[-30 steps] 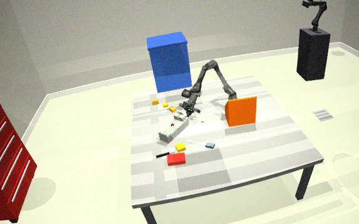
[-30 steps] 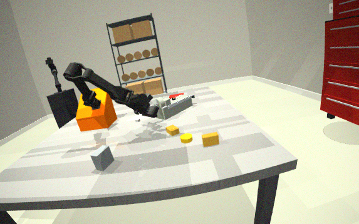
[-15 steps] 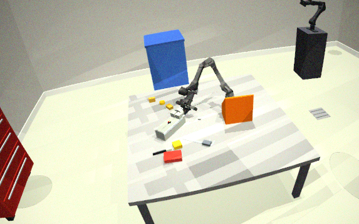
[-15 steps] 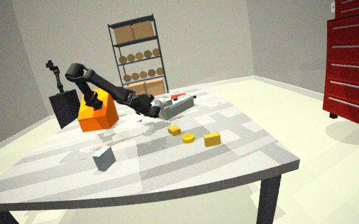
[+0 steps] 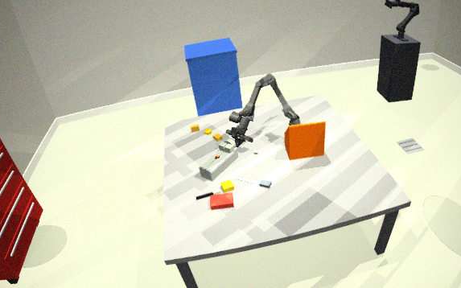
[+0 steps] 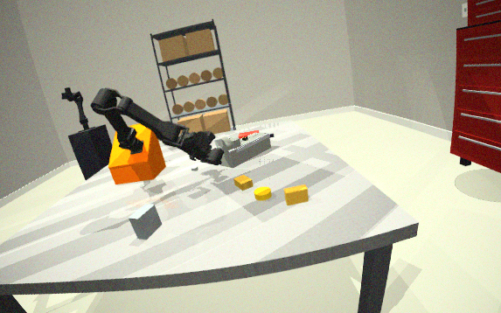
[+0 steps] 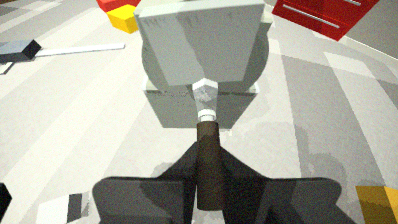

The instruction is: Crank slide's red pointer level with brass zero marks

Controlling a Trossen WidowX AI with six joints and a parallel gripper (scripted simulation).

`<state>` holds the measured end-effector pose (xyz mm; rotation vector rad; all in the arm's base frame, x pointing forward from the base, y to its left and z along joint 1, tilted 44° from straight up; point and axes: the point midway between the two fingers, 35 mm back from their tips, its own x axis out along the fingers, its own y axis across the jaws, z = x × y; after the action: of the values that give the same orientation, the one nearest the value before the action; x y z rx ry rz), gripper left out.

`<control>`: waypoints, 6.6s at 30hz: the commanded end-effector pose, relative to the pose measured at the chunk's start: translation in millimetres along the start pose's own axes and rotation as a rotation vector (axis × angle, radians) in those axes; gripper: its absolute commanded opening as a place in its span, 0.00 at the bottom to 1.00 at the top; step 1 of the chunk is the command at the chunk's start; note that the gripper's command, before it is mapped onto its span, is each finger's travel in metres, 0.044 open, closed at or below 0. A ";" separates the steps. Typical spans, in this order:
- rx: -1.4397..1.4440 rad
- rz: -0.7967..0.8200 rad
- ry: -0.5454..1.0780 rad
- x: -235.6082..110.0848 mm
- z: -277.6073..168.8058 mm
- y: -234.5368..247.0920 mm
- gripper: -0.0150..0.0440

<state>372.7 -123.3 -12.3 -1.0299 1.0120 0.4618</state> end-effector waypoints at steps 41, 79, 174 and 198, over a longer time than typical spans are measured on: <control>-0.006 0.024 0.004 -0.3 -0.5 11.6 0.25; -0.006 0.024 0.004 -5.0 3.3 22.2 0.25; -0.004 0.024 0.001 -43.1 40.5 16.3 0.25; -0.004 0.024 0.001 -43.8 41.1 14.6 0.25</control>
<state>355.4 -76.8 16.2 -1.0206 1.0490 0.4936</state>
